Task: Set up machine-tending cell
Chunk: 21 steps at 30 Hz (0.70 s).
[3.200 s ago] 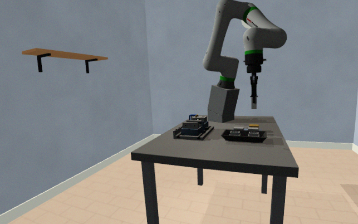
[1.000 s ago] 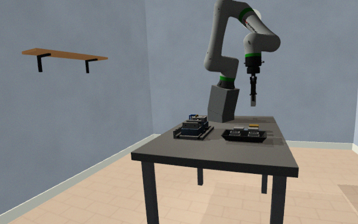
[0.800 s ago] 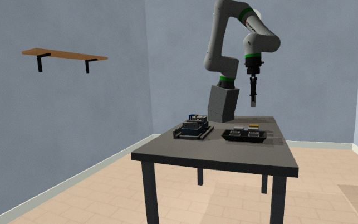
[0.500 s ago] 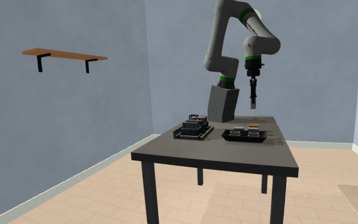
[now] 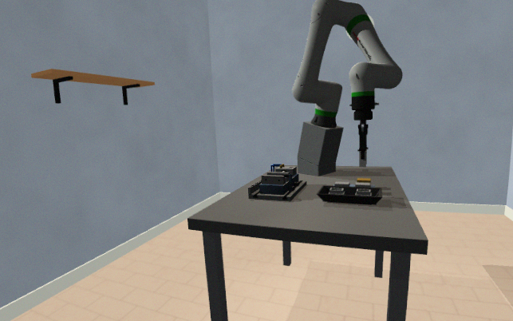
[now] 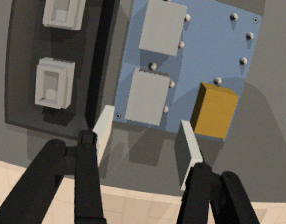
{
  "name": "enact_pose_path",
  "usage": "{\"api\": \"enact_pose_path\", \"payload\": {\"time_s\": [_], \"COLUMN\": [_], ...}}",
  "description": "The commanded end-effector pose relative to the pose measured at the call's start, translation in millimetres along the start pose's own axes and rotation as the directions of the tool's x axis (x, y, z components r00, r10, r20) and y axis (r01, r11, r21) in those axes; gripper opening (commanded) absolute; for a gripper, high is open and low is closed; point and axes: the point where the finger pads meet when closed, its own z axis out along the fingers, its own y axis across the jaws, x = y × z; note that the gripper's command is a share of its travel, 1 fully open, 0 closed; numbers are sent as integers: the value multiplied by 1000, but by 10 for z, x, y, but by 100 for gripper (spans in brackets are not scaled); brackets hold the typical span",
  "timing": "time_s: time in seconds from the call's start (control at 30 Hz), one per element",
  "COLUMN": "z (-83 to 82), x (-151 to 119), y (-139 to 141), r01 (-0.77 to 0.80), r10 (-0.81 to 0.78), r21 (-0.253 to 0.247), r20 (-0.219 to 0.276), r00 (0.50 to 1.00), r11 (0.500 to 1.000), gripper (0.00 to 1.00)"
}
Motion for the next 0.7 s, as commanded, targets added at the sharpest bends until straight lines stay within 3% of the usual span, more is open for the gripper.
{"api": "enact_pose_path", "payload": {"time_s": [0.0,0.27,0.67], "z": [143,442,675], "x": [-3,-3,-3], "y": [-4,-4,-4], "r01": [0,0,0], "r10": [0,0,0], "r21": [0,0,0], "r20": [0,0,0], "r00": [1000,1000,1000], "r11": [1000,1000,1000], "gripper": [40,40,40]}}
